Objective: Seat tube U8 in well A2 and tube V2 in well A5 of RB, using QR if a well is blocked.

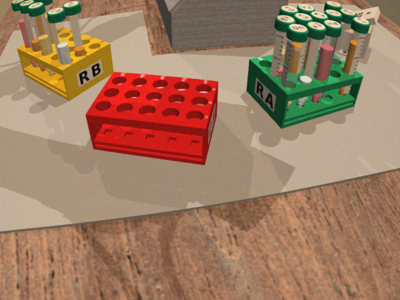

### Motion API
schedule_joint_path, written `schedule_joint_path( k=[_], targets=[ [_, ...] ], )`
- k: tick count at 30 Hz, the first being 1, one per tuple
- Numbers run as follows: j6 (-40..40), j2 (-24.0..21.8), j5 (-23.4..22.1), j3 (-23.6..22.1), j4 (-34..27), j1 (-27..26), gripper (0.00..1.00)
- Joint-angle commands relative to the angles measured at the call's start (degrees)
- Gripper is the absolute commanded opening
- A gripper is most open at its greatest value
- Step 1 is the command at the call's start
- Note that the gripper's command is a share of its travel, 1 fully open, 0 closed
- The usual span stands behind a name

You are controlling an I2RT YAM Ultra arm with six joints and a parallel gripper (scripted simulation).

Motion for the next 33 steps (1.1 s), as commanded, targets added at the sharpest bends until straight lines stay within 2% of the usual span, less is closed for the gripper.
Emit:
schedule_joint_path(
  k=[1, 3, 8, 17, 19, 26, 29, 30, 33],
  targets=[
    [3.29, 1.94, -1.29, 2.52, 0.90, 2.10, 0.30],
    [3.91, 3.03, -1.45, 3.13, -0.37, 2.57, 0.30],
    [6.53, 7.30, -2.77, 5.42, 1.37, 5.02, 0.30],
    [10.70, 15.58, -4.92, 10.93, 0.59, 9.05, 0.30],
    [10.70, 15.58, -4.92, 10.93, 0.59, 9.05, 0.30],
    [13.51, 22.24, -6.51, 16.66, -0.17, 11.87, 0.30],
    [13.66, 22.53, -6.54, 17.01, -0.42, 11.92, 0.30],
    [13.60, 20.32, -6.54, 16.88, -0.41, 11.85, 0.30],
    [13.48, 19.91, -5.40, 16.48, -0.38, 10.61, 0.30]
  ],
)
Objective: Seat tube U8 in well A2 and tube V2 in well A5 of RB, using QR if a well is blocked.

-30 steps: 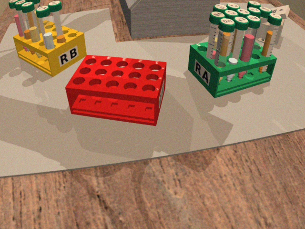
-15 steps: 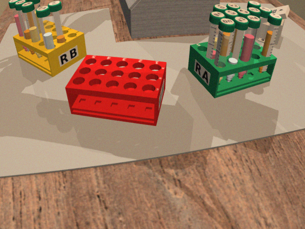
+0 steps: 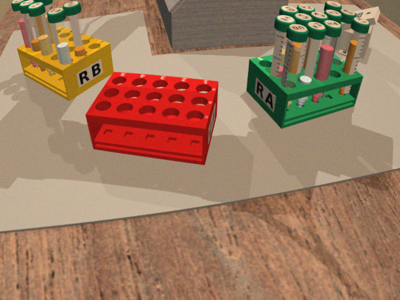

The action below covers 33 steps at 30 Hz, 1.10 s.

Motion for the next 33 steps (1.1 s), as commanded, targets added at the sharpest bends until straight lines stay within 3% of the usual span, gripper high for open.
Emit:
schedule_joint_path(
  k=[1, 10, 33],
  targets=[
    [0.81, -1.85, 0.77, 0.56, -0.54, -0.10, 0.30],
    [0.11, -2.59, 0.94, -2.17, 0.34, 0.23, 0.30],
    [-4.04, -0.77, 3.11, -8.87, 10.55, -4.41, 0.30]
  ],
)
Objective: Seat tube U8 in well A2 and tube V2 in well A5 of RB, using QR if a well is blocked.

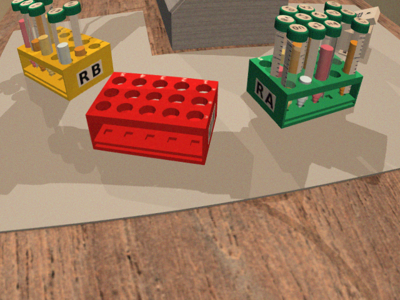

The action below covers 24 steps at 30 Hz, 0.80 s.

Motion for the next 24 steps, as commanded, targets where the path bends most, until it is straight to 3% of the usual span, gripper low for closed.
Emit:
schedule_joint_path(
  k=[1, 24],
  targets=[
    [-1.49, 0.30, 1.50, -1.59, 2.43, -0.51, 0.30],
    [-3.37, -0.12, 2.44, -4.20, 6.65, -1.30, 0.30]
  ],
)
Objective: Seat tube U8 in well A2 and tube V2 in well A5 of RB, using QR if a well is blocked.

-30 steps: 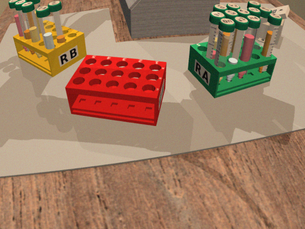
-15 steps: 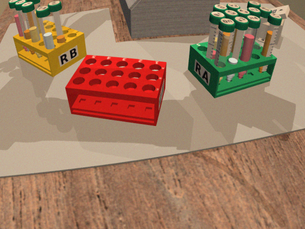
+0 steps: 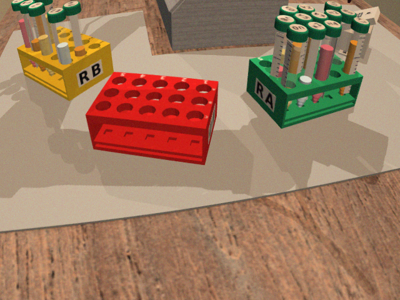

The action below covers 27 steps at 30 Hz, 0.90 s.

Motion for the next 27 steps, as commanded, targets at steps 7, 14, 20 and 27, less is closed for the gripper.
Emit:
schedule_joint_path(
  k=[7, 14, 20, 27],
  targets=[
    [-1.03, -1.53, 1.21, -2.54, 1.66, 0.03, 0.30],
    [-1.25, -0.97, 1.32, -2.51, 2.00, -0.11, 0.30],
    [-1.52, -0.35, 1.44, -2.95, 2.49, -0.36, 0.30],
    [-1.83, -0.24, 1.58, -3.64, 3.36, -0.71, 0.30]
  ],
)
